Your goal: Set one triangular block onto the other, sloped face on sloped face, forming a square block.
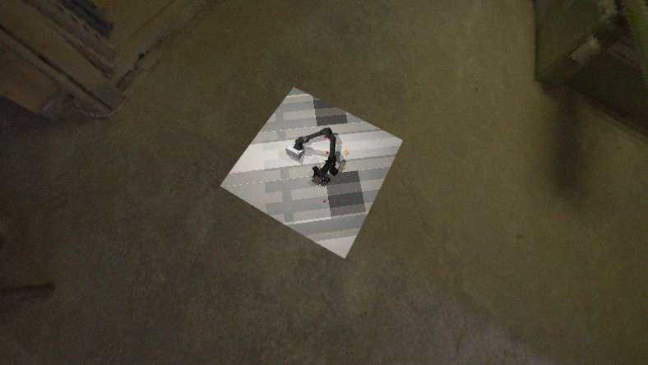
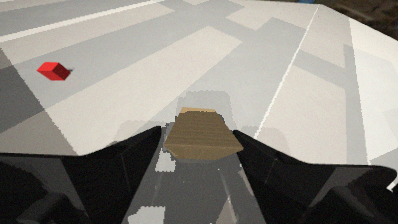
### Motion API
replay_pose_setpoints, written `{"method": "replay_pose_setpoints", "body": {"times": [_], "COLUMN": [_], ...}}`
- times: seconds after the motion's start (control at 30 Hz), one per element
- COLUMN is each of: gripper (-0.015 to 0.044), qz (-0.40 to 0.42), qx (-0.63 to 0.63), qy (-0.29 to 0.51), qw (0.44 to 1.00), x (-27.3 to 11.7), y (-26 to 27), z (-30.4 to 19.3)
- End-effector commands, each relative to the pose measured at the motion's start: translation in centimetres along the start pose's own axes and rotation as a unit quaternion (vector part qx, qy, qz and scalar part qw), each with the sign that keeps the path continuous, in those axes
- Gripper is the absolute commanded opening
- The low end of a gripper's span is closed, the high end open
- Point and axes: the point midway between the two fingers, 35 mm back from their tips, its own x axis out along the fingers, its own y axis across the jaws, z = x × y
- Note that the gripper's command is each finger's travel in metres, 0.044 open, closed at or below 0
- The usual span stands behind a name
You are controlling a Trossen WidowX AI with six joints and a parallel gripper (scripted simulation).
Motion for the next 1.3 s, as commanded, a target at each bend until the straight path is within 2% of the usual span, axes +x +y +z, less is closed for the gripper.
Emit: {"method": "replay_pose_setpoints", "body": {"times": [0.0, 0.13, 0.33, 0.5, 0.7, 1.27], "gripper": [0.0282, 0.0177, 0.0137, 0.0006, 0.0, 0.0], "qz": [0.0, 0.0, 0.0, 0.0, 0.0, 0.002], "qx": [0.004, 0.004, 0.004, 0.001, 0.002, 0.002], "qy": [-0.002, -0.002, -0.002, -0.001, 0.023, 0.24], "qw": [1.0, 1.0, 1.0, 1.0, 1.0, 0.971], "x": [0.1, 0.1, 0.1, -0.1, 0.0, 0.2], "y": [0.0, 0.0, 0.0, 0.0, 0.0, 0.0], "z": [0.0, 0.0, 0.0, 0.2, 0.5, 3.8]}}
